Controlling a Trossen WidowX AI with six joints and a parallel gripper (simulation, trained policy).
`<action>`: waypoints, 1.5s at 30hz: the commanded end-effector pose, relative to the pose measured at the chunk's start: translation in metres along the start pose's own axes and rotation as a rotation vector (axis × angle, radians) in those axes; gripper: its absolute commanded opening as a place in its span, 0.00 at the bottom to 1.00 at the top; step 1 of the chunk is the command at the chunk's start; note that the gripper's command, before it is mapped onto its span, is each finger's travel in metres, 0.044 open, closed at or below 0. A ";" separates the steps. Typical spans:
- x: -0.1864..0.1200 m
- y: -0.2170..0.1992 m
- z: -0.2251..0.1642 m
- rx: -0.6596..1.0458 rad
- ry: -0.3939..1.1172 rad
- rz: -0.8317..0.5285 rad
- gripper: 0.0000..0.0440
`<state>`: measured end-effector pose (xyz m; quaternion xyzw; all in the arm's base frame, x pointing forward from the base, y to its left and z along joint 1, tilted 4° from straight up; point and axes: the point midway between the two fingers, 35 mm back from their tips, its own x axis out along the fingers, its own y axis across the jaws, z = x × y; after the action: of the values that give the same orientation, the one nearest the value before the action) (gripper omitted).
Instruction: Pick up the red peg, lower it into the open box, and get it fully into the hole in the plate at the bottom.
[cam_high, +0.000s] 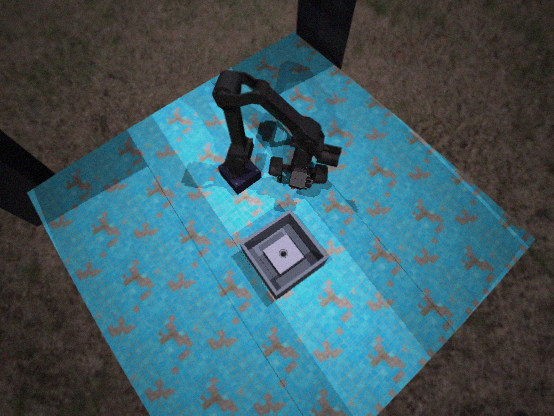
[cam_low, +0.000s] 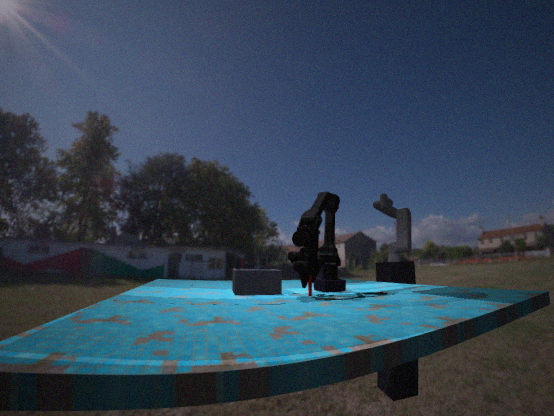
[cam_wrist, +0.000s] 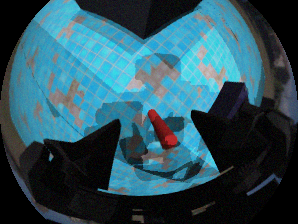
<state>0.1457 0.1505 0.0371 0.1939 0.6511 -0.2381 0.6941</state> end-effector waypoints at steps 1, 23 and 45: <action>0.013 0.000 0.000 -0.007 -0.008 -0.004 0.96; 0.023 0.007 0.007 -0.003 -0.018 -0.080 0.02; -0.061 0.020 0.066 0.136 -0.156 -0.015 0.00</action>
<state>0.2022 0.1381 0.0952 0.2062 0.5901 -0.2927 0.7235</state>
